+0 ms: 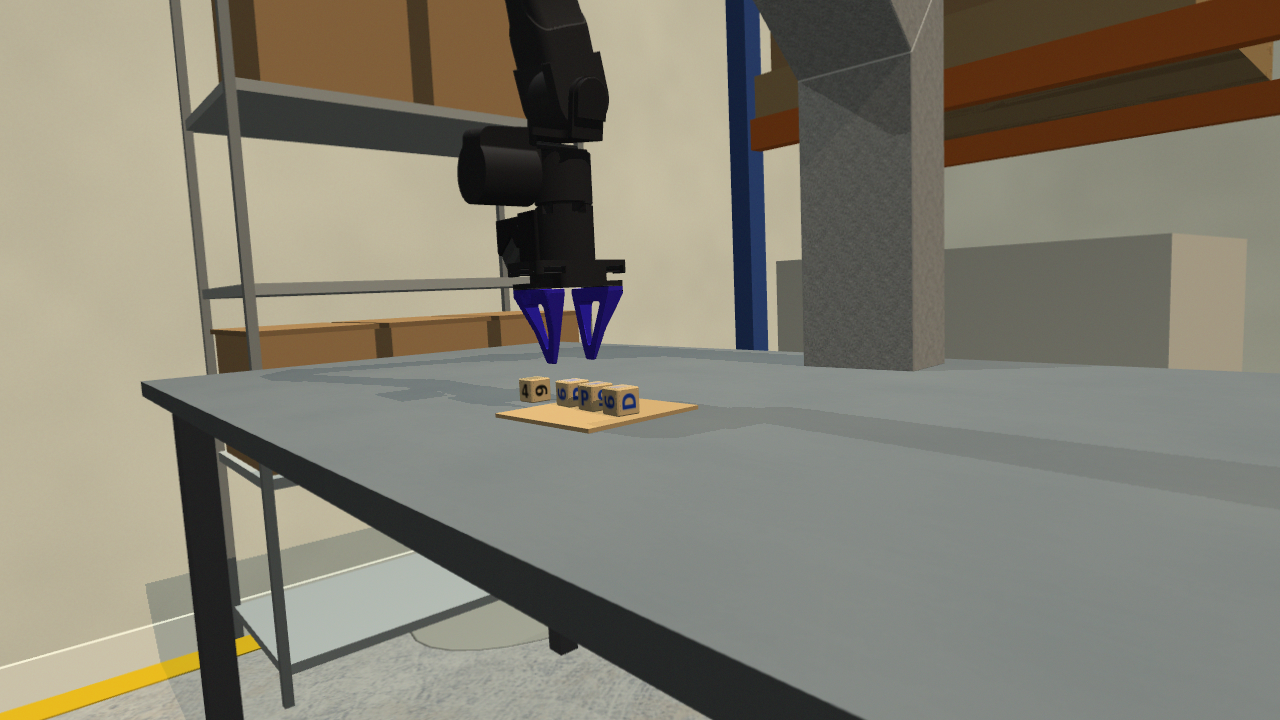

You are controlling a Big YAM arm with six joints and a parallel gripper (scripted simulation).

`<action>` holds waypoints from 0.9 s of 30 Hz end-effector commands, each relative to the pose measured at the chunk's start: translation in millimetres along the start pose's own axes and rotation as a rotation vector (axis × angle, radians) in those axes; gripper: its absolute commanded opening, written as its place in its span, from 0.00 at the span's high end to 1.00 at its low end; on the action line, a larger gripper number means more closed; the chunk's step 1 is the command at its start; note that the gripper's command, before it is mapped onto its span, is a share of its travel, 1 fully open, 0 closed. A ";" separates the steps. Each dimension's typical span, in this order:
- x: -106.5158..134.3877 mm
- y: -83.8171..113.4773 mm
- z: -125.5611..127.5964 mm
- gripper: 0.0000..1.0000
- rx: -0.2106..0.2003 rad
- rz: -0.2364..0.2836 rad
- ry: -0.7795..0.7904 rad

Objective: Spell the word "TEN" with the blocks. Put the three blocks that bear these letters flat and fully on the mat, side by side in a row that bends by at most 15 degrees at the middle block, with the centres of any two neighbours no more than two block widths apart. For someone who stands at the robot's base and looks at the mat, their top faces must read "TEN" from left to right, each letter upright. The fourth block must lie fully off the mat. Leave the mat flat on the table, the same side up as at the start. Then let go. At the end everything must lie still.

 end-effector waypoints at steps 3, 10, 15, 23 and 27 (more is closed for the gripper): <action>-8.6 8.6 -6.0 0.53 0.013 -0.012 -0.002; -8.1 21.1 -3.2 0.53 0.009 -0.012 0.000; -8.0 28.6 -3.2 0.53 0.009 -0.012 0.000; -7.7 48.9 -3.3 0.53 0.008 -0.012 0.000; -7.5 50.7 -9.6 0.53 0.021 -0.011 -0.002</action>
Point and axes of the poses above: the point where the finger pads meet when closed, its own y axis back along the fingers, its own z axis across the jaws, x = y × z, the point moved 7 cm from there along y, back along the fingers, and after that the axes turned 7 degrees about y, right-handed, at the moved point
